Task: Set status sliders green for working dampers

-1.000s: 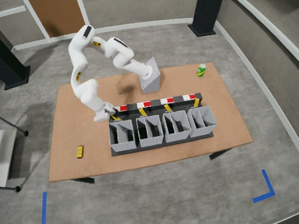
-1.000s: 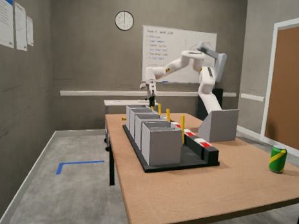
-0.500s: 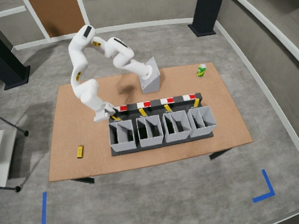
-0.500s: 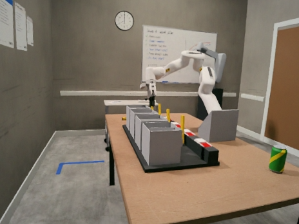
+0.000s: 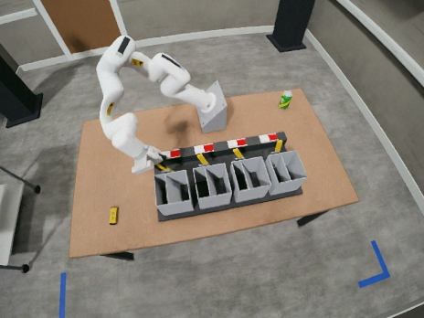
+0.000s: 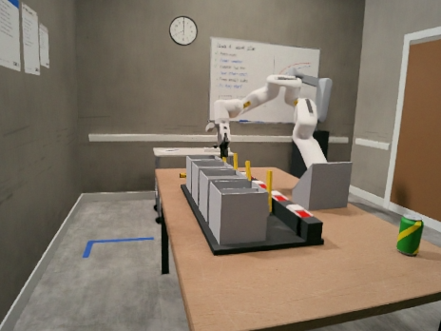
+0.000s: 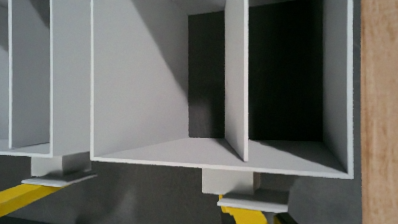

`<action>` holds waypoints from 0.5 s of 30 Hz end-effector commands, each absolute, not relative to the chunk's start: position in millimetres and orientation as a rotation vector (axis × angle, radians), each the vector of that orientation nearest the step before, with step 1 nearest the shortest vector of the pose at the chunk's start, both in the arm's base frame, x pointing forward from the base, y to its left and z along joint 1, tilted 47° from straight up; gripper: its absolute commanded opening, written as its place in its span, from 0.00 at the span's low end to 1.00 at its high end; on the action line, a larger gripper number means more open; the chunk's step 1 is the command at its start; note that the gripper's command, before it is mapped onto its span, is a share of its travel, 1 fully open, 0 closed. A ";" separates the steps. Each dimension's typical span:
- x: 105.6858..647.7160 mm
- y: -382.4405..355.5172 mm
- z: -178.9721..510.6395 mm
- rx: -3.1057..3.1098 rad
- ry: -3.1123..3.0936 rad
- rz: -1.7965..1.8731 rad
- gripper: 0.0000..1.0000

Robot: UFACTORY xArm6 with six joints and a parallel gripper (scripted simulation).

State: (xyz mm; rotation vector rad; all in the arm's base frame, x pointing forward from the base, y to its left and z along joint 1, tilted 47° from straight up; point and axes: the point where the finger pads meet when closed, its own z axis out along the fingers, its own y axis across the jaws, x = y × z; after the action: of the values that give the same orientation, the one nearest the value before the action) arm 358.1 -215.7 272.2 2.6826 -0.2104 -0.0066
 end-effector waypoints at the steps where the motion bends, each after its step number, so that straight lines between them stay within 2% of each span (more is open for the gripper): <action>1: 358.7 -216.9 274.0 2.696 -0.211 -0.001 0.19; 15: 357.3 -225.5 277.6 2.790 -0.216 0.009 0.19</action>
State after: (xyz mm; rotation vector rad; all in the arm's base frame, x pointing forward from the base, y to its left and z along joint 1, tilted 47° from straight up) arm 356.9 -223.3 275.6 2.7655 -0.2157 0.0031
